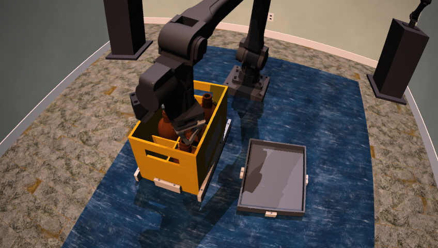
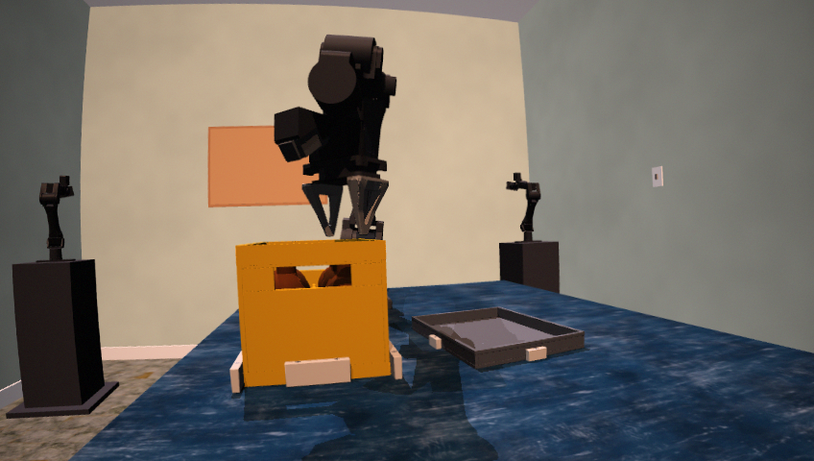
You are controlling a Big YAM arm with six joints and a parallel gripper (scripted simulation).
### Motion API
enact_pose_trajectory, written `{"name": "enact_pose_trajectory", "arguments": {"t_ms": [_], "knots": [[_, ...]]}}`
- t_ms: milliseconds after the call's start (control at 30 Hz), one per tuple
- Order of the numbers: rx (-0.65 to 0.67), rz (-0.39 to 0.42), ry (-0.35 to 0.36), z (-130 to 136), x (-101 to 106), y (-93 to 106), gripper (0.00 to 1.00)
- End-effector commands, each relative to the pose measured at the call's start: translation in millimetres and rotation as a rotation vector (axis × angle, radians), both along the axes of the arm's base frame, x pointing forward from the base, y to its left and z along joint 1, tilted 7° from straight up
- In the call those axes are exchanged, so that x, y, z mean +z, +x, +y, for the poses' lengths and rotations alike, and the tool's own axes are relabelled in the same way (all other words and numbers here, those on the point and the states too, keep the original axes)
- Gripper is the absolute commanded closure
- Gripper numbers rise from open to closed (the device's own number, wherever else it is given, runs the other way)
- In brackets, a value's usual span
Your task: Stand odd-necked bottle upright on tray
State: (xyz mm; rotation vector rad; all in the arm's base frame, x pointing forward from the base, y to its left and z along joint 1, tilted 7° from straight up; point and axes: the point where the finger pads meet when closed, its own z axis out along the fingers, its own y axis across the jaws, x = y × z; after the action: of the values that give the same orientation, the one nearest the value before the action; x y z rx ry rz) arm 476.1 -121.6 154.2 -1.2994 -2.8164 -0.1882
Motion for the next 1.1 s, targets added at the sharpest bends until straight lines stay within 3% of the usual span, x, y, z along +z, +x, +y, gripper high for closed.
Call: {"name": "enact_pose_trajectory", "arguments": {"t_ms": [0, 167, 200, 333, 667, 767, 833, 1067], "knots": [[-0.001, -0.004, -0.002, 3.0, -4.2, 6.5, 0.39], [-0.001, 0.002, 0.000, 3.5, -8.7, 5.1, 0.39], [-0.002, -0.020, -0.006, 0.3, 2.3, 13.5, 0.39], [-0.001, 0.004, 0.001, 4.5, -12.7, 4.7, 0.39], [0.000, 0.002, 0.000, 6.0, -22.4, 5.5, 0.39], [-0.005, -0.020, -0.006, 1.1, -15.4, 12.8, 0.39], [-0.005, 0.004, 0.001, 4.7, -26.9, 4.3, 0.39], [-0.002, 0.004, 0.001, 7.2, -35.6, 4.7, 0.39]]}}
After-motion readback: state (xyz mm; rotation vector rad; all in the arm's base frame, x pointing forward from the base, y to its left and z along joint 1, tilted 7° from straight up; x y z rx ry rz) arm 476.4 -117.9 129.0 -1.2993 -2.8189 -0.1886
